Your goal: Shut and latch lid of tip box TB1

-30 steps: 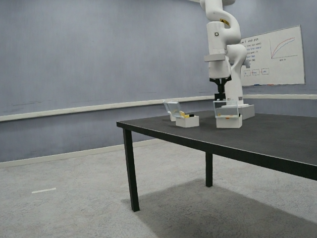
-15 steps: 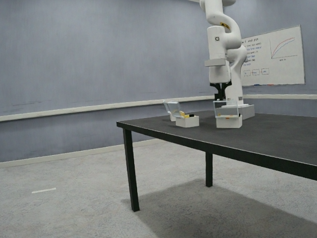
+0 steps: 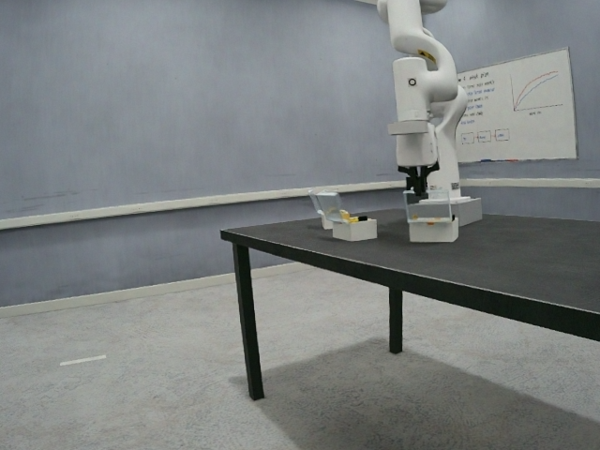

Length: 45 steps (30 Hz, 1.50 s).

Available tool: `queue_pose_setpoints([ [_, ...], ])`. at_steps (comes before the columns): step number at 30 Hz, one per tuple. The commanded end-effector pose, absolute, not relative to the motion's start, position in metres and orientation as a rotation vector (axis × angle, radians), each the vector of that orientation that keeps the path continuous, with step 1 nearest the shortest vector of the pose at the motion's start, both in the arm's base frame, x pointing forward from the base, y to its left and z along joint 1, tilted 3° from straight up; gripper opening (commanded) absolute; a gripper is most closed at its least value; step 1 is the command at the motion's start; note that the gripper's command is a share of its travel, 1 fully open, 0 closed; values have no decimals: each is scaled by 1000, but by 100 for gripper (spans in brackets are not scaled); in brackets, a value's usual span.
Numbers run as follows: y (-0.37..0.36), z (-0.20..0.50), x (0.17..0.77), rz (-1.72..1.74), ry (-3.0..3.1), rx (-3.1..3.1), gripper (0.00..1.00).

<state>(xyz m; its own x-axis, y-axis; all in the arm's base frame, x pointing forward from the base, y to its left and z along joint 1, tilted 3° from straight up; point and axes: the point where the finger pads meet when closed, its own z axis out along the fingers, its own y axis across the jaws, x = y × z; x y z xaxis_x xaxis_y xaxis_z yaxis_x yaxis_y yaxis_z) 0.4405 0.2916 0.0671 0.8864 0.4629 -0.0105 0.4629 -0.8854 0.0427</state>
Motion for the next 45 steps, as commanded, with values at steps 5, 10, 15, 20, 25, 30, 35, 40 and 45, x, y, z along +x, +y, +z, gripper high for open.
queue_pose_setpoints([
  [5,292,57,441,3,739,3009,0],
  [10,292,57,441,3,739,3009,0],
  [15,292,57,441,3,739,3009,0],
  [20,291,57,439,3,739,3009,0],
  [25,287,58,433,3,739,3009,0],
  [30,286,59,430,3,739,3009,0],
  [35,283,60,424,3,739,3009,0],
  [40,280,61,418,3,739,3009,0],
  [45,278,61,414,2,739,3009,0],
])
